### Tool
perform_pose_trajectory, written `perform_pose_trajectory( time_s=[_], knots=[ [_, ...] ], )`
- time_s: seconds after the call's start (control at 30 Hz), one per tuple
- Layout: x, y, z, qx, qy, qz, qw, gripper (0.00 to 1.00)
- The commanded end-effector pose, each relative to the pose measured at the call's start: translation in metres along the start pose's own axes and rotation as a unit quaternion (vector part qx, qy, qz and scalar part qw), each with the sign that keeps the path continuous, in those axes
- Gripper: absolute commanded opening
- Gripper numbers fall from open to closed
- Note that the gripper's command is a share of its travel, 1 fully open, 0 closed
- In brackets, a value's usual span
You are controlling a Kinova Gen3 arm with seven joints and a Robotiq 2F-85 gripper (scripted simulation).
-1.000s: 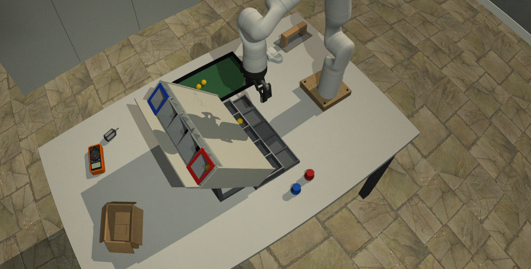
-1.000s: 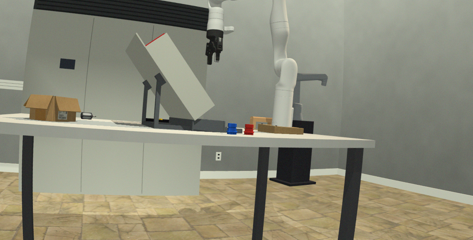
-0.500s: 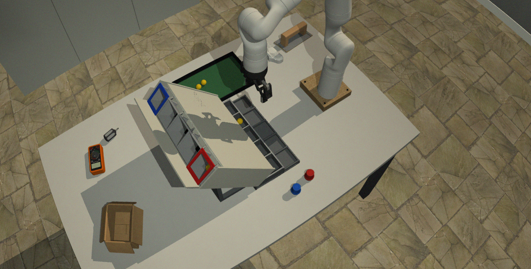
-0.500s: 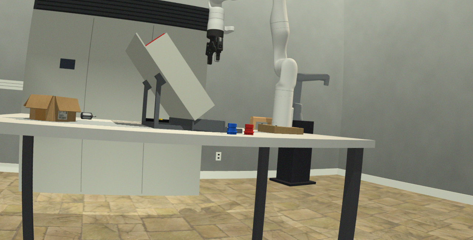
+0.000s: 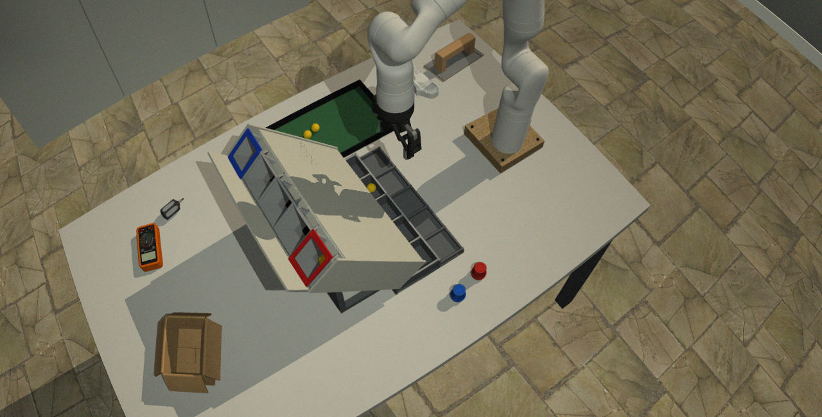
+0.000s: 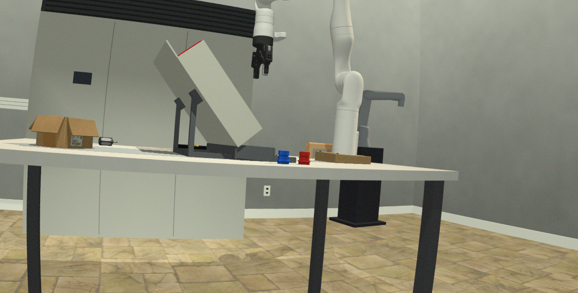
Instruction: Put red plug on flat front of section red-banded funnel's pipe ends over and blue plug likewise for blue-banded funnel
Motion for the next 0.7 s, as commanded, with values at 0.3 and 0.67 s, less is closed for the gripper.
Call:
perform_pose_trajectory(
  time_s=[0.3,0.67],
  knots=[
    [-0.0002,0.0006,0.0000,0.000,0.000,-0.001,1.000,1.00],
    [-0.0002,0.0006,0.0000,0.000,0.000,-0.001,1.000,0.50]
  ],
)
Point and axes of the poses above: the point where the finger pads meet when closed, its own y axis back along the fingers, its own z axis across the jaws, x = y × z, the point moved 6 cm from there along y, back along the fingers, and after that the axes turned 5 degrees about -y, right-handed, at the moved point
